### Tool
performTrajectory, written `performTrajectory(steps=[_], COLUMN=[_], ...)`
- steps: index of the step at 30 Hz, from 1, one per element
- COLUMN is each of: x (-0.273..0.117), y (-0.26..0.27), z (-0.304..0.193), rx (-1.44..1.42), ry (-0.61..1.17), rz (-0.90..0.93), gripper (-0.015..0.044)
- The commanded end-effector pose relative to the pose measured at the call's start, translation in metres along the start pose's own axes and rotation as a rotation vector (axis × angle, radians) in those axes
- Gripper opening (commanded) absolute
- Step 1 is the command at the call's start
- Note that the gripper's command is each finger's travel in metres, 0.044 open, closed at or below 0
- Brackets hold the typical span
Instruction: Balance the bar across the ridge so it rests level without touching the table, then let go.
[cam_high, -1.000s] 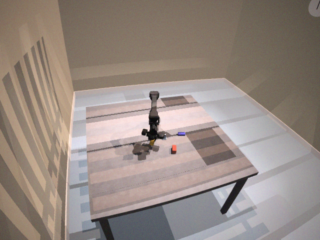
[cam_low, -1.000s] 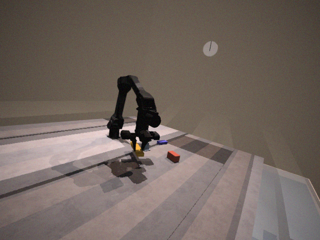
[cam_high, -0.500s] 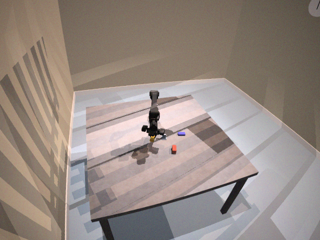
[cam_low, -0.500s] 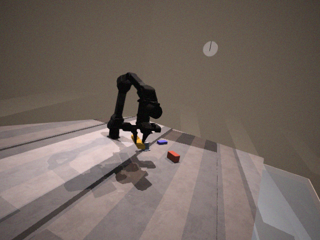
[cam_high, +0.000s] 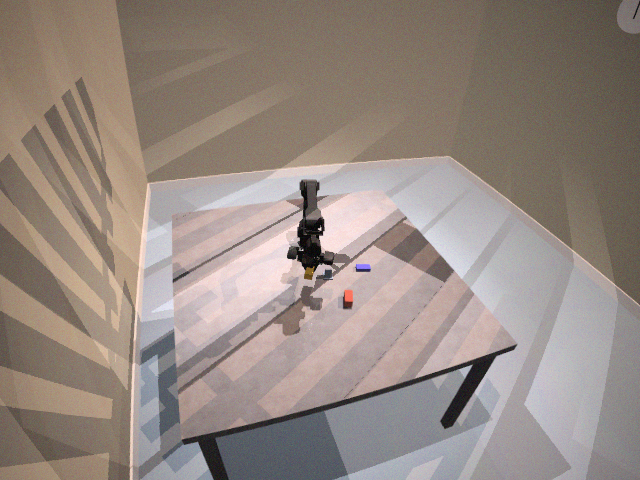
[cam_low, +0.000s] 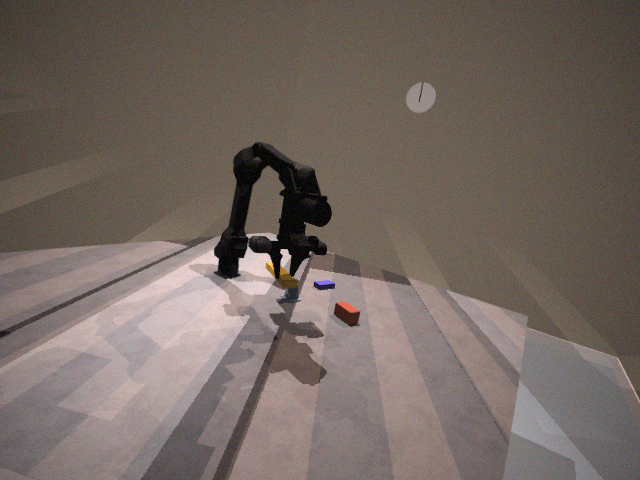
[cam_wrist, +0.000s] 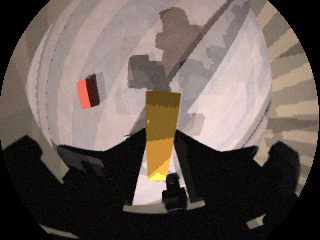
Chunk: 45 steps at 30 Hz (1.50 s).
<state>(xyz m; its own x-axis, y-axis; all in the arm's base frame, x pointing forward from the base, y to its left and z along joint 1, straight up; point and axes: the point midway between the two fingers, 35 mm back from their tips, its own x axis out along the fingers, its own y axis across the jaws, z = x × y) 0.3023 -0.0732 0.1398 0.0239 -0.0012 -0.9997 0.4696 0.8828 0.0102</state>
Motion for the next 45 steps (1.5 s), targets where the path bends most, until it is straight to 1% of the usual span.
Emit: performTrajectory(steps=[1, 23, 29, 45], x=[-0.002, -0.002, 0.002, 0.028], y=[0.012, 0.075, 0.076, 0.078], z=[-0.01, -0.067, -0.068, -0.068], rx=[-0.039, -0.255, -0.258, -0.259], ry=[-0.004, 0.001, 0.001, 0.001], rz=[-0.003, 0.003, 0.003, 0.004], gripper=[0.0, 0.0, 0.0, 0.0])
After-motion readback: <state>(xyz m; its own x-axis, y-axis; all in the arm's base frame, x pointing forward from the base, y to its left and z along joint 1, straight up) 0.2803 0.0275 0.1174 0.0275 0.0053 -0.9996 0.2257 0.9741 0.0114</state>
